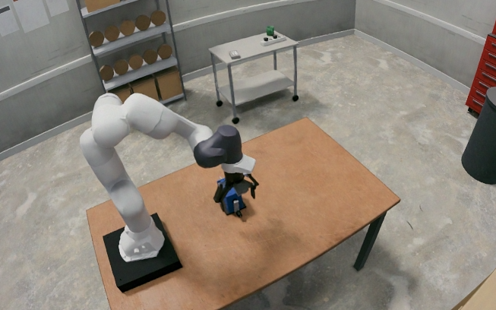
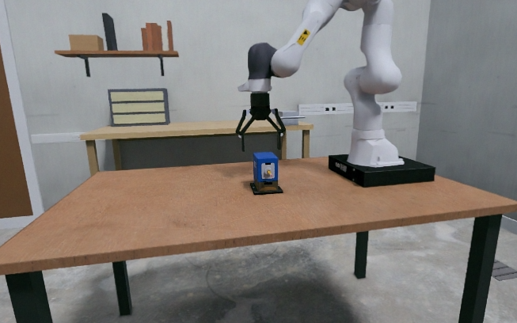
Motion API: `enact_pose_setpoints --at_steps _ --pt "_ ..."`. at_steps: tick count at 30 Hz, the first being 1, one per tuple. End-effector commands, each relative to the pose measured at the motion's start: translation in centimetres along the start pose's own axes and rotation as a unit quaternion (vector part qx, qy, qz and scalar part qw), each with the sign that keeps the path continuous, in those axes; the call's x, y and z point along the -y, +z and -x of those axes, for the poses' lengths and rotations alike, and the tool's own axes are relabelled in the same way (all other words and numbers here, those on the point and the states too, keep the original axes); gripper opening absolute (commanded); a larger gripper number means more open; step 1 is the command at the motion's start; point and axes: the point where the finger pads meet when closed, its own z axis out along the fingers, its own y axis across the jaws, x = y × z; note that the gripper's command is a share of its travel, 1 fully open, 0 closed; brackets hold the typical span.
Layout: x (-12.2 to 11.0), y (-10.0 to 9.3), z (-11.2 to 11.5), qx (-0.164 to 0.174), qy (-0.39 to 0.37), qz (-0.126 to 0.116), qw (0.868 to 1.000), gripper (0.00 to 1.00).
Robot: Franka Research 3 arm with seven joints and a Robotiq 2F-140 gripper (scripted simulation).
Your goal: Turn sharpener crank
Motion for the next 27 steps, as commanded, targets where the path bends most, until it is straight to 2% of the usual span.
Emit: enact_pose_setpoints --at_steps 1,3,4,27 --pt "0.11 -0.11 -0.08 -0.001 0.007 -0.002 1.000 1.00" --pt "0.11 -0.11 -0.08 -0.001 0.007 -0.002 1.000 1.00" --pt "0.11 -0.11 -0.08 -0.001 0.007 -0.002 1.000 0.10" --pt "0.11 -0.11 -0.08 -0.001 0.007 -0.002 1.000 0.10"
